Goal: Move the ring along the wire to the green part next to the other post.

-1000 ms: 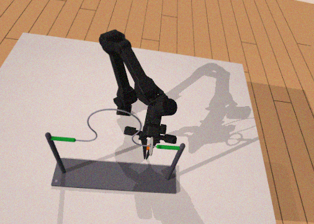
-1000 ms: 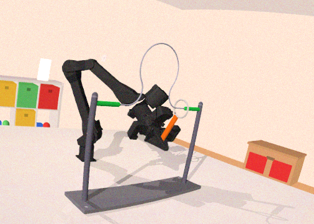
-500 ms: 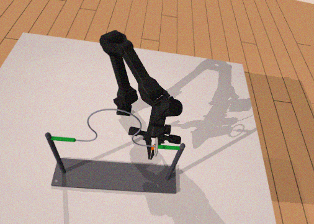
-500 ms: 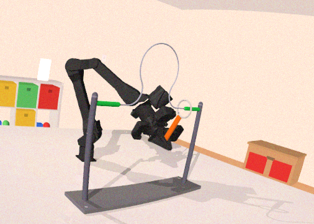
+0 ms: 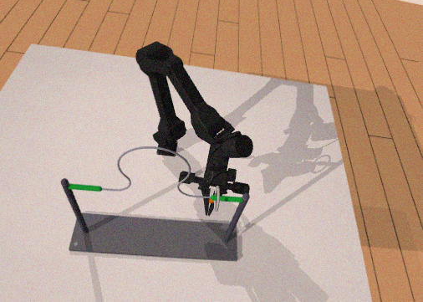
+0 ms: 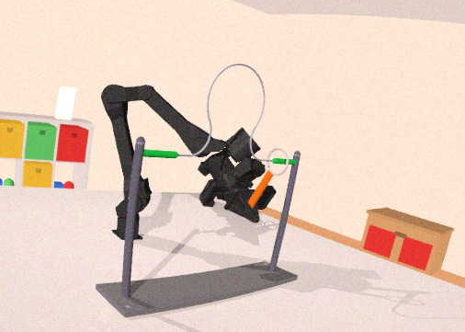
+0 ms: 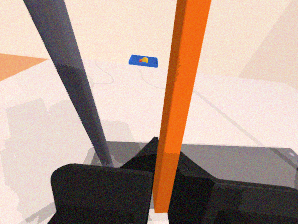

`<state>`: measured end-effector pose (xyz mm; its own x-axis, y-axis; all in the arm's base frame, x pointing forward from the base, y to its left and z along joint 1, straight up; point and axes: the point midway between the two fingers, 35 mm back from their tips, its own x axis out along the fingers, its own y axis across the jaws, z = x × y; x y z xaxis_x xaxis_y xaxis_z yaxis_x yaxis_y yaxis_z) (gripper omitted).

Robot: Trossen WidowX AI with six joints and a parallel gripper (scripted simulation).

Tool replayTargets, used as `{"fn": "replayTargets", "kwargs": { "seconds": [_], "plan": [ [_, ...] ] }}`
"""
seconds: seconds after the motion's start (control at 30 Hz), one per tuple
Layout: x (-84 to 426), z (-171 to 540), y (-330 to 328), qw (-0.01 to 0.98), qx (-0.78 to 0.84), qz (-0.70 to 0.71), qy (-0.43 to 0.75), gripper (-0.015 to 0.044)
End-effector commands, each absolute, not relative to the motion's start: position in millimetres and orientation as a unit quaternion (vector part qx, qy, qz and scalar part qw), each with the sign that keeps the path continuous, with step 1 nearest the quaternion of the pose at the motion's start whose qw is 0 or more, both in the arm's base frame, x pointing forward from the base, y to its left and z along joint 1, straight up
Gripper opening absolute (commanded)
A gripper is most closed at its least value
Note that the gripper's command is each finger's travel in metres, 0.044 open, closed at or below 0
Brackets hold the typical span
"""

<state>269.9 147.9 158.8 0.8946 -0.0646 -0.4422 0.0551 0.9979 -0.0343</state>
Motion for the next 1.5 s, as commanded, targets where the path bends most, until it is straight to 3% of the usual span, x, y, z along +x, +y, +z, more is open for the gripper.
{"fn": "replayTargets", "kwargs": {
  "seconds": [0.0,1.2,1.47],
  "plan": [
    [269.7,159.4,151.5,0.973,-0.009,-0.033,0.226,-0.015],
    [269.9,141.2,152.7,0.973,-0.009,-0.033,0.226,-0.015],
    [270.1,141.8,153.5,0.973,-0.011,-0.03,0.227,0.006]
  ]
}}
